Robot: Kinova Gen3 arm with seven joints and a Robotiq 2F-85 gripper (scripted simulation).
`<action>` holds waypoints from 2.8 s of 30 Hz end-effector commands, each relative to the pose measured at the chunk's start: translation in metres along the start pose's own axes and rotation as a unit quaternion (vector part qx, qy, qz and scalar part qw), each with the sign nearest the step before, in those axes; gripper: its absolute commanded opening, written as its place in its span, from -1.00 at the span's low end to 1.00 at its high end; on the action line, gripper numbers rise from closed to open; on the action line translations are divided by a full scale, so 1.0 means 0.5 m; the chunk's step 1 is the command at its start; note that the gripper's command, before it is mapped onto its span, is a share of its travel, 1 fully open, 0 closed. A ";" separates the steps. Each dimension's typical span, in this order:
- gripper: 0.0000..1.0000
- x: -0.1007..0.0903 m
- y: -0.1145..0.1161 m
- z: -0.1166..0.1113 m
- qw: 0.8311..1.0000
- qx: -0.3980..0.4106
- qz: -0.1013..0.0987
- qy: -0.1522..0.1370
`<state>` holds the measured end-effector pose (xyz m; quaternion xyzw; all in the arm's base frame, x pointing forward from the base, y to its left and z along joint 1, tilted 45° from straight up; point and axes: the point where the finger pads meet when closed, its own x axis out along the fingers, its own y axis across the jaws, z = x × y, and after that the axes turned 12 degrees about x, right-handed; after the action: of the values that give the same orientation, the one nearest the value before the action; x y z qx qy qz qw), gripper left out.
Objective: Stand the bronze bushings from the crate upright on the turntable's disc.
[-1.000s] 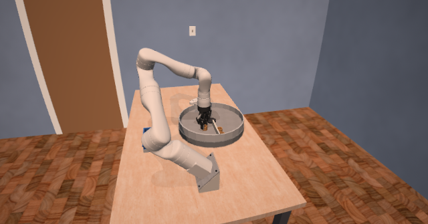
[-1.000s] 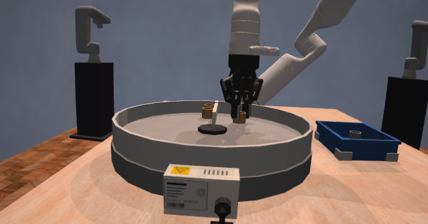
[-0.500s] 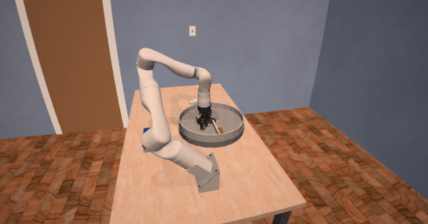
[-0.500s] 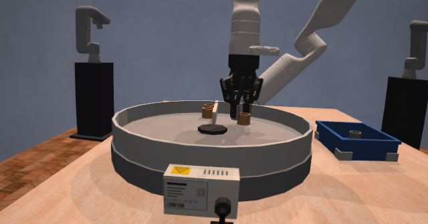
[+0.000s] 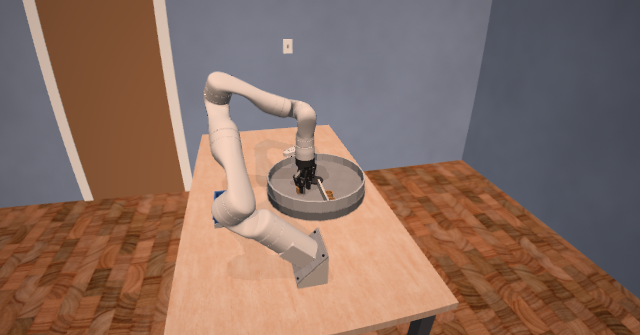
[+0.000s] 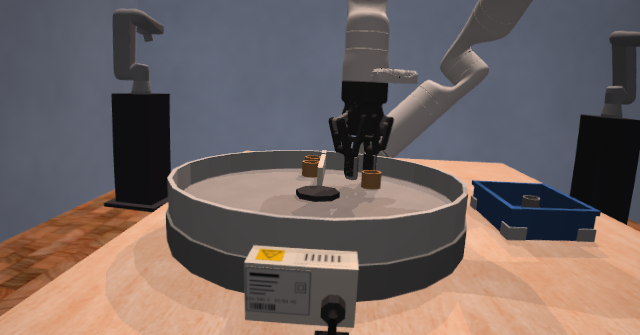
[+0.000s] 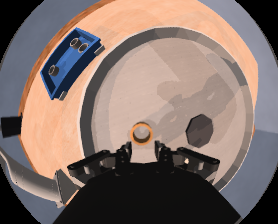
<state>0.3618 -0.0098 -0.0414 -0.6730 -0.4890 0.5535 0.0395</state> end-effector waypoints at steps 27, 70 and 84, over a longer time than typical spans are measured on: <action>-0.20 -0.105 0.001 0.000 1.000 0.000 0.001 0.000; 1.00 -0.203 0.001 0.000 1.000 0.000 0.001 0.000; 1.00 -0.265 0.000 0.000 1.000 0.000 0.001 0.000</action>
<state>0.3736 -0.1017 0.0513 -0.6726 -0.4893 0.5537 0.0397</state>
